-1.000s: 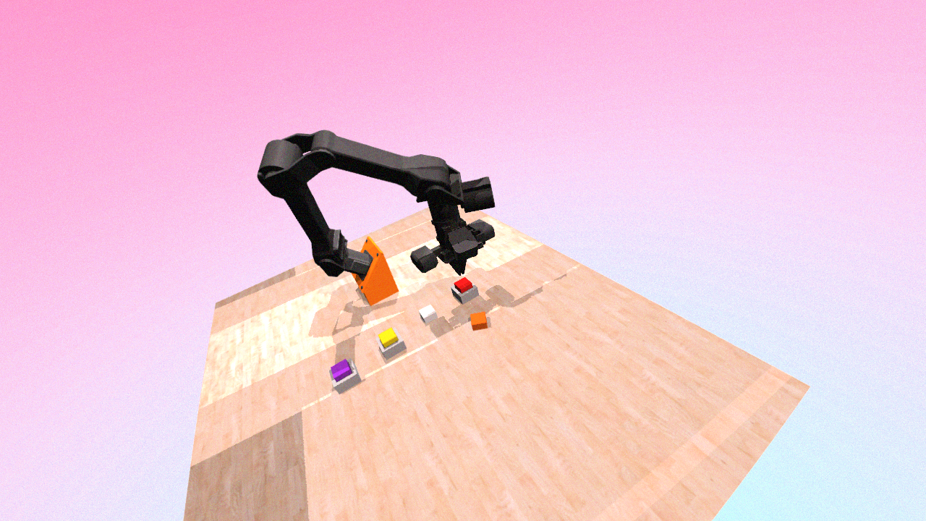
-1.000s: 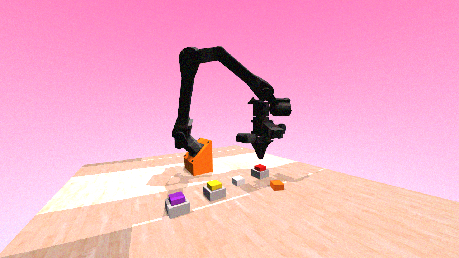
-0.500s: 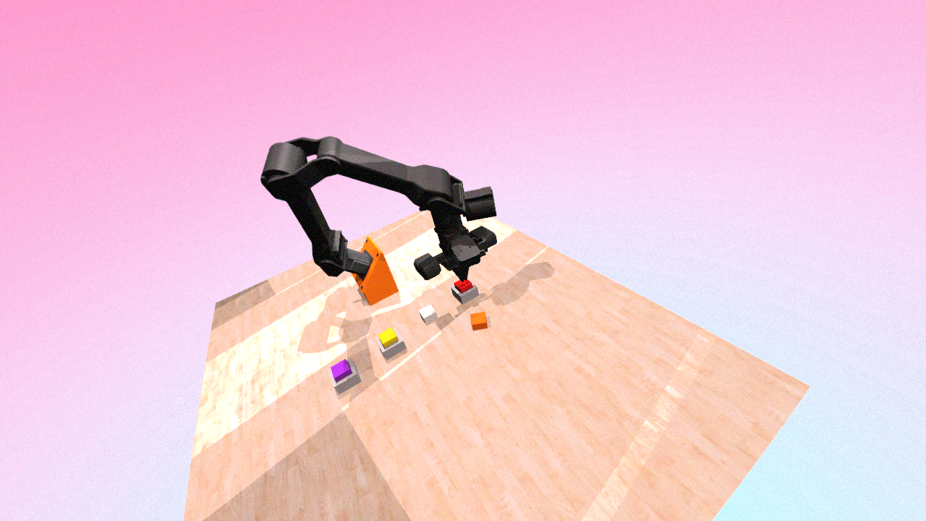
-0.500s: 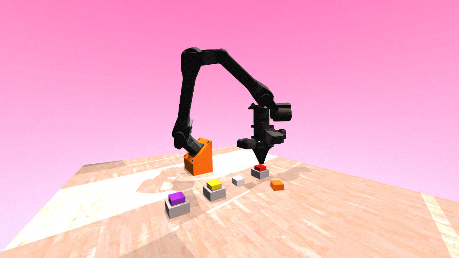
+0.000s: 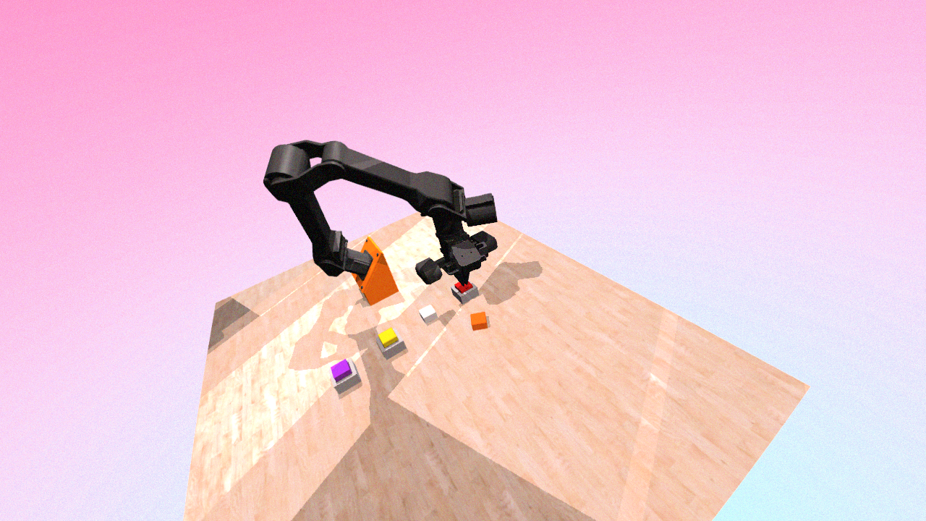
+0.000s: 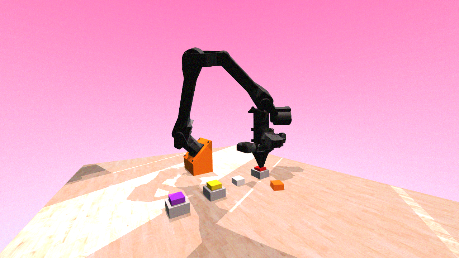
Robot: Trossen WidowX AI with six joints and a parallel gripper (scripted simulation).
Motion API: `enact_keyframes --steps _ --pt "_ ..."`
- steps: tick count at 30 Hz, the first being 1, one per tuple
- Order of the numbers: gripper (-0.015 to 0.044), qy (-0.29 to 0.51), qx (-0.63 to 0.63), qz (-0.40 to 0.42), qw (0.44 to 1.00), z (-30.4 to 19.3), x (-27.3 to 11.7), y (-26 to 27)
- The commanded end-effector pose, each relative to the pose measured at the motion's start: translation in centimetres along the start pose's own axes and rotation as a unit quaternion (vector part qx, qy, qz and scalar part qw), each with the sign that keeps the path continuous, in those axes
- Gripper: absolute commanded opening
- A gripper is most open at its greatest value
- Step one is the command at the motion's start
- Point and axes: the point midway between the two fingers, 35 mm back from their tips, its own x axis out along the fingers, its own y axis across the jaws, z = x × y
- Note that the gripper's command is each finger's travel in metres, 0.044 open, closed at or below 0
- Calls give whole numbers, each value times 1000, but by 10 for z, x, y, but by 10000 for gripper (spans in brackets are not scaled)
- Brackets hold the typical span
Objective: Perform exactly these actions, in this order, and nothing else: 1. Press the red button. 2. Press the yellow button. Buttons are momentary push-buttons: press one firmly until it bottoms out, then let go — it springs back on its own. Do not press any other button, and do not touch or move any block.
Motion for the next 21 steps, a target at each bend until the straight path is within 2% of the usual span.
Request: enact_keyframes --steps 1,14,18,21 --pt "20 2 -4 -5 1000 -2 3 -2" --pt "20 2 -4 -5 1000 -2 3 -2" --pt "20 2 -4 -4 1000 -2 -28 -1" --pt "20 2 -4 -4 1000 -2 -31 -1"
